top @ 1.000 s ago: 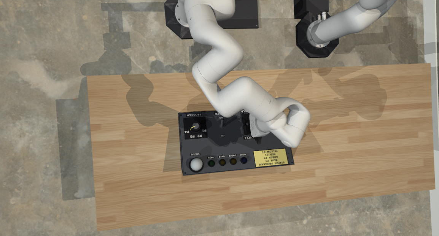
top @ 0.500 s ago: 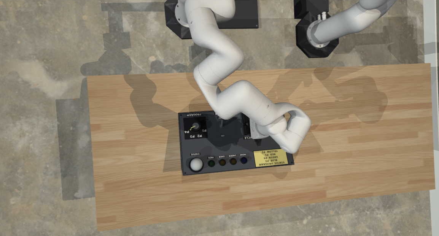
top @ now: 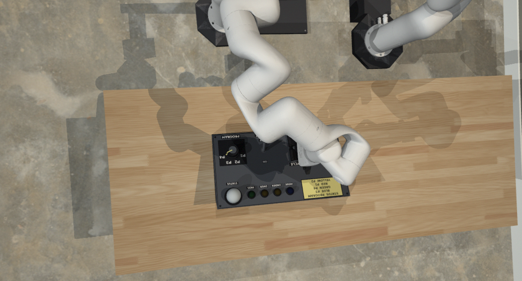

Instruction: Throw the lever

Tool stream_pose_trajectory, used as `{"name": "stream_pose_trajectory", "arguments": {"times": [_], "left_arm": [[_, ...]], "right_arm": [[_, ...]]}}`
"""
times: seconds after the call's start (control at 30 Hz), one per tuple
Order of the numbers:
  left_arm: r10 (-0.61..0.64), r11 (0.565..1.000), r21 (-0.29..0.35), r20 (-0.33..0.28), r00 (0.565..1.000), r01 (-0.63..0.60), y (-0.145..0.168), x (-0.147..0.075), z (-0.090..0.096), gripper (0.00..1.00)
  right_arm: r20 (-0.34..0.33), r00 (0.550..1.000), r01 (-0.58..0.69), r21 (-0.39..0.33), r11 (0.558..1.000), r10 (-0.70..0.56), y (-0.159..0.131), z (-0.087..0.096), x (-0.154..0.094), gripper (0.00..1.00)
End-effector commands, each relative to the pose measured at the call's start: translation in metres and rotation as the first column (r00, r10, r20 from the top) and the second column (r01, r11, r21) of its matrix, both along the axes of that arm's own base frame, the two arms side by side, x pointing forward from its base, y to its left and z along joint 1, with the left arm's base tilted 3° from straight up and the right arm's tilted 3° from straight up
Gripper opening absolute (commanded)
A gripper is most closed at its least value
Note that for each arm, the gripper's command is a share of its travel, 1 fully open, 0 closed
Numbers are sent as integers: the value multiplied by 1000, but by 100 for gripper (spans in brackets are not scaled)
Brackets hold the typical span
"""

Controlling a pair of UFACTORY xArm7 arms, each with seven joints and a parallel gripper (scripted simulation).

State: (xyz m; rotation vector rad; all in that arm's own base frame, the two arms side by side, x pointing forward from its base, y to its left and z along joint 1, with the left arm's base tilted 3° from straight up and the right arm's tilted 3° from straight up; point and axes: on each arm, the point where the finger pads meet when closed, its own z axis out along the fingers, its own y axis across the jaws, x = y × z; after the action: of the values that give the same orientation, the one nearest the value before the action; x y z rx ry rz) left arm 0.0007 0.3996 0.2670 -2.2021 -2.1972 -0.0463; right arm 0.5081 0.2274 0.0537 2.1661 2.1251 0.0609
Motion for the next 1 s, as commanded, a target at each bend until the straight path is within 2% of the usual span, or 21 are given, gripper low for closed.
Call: {"name": "stream_pose_trajectory", "arguments": {"times": [0.0,0.33,0.97], "left_arm": [[0,1000,3,1,1000,0,1,0,1,100],[0,1000,3,1,1000,0,1,0,1,100],[0,1000,3,1,1000,0,1,0,1,100]], "right_arm": [[4,1000,0,3,1000,0,1,2,1,77],[-2,1000,1,3,1000,-1,1,2,2,77],[-62,998,4,4,1000,-3,1,2,7,77]]}}
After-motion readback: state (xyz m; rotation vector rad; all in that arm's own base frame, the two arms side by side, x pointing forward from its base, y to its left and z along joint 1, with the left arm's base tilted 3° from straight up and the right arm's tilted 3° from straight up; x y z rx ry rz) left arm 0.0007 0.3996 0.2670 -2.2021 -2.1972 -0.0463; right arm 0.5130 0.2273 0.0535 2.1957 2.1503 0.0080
